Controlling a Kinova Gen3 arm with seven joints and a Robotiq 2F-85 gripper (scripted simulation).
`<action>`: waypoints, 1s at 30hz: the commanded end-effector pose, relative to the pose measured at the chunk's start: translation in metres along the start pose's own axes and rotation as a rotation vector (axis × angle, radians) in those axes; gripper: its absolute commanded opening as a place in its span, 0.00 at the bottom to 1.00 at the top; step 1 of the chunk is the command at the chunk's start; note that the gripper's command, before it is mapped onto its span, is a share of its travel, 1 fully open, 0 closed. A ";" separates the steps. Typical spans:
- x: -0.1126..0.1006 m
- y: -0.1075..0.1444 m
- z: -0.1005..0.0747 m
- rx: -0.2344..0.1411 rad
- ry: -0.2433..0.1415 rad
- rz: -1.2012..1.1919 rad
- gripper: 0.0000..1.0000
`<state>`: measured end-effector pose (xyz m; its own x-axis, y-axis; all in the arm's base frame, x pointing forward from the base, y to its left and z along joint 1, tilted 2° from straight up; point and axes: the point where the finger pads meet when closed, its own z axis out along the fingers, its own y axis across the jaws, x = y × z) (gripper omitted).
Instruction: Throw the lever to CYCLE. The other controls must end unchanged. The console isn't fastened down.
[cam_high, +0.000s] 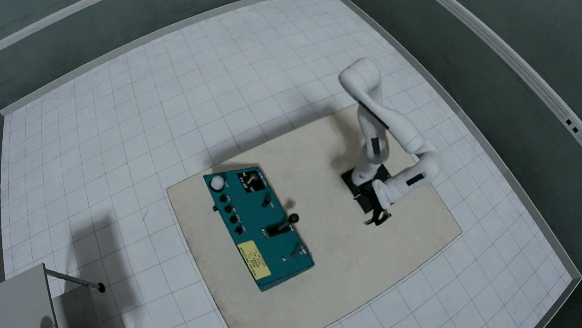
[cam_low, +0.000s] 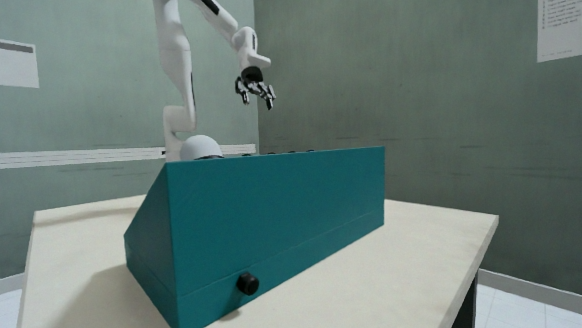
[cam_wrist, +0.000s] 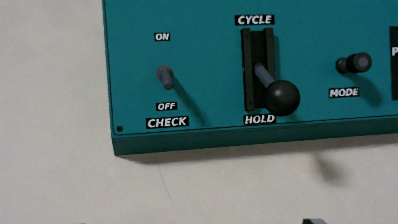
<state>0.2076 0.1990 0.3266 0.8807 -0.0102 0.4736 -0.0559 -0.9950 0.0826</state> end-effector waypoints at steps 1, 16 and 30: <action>0.019 0.006 0.003 0.001 0.019 0.026 1.00; 0.038 0.014 0.006 -0.001 0.040 0.055 1.00; 0.038 0.014 0.006 -0.001 0.040 0.055 1.00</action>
<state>0.2429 0.1840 0.3406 0.8572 -0.0603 0.5114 -0.1038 -0.9930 0.0568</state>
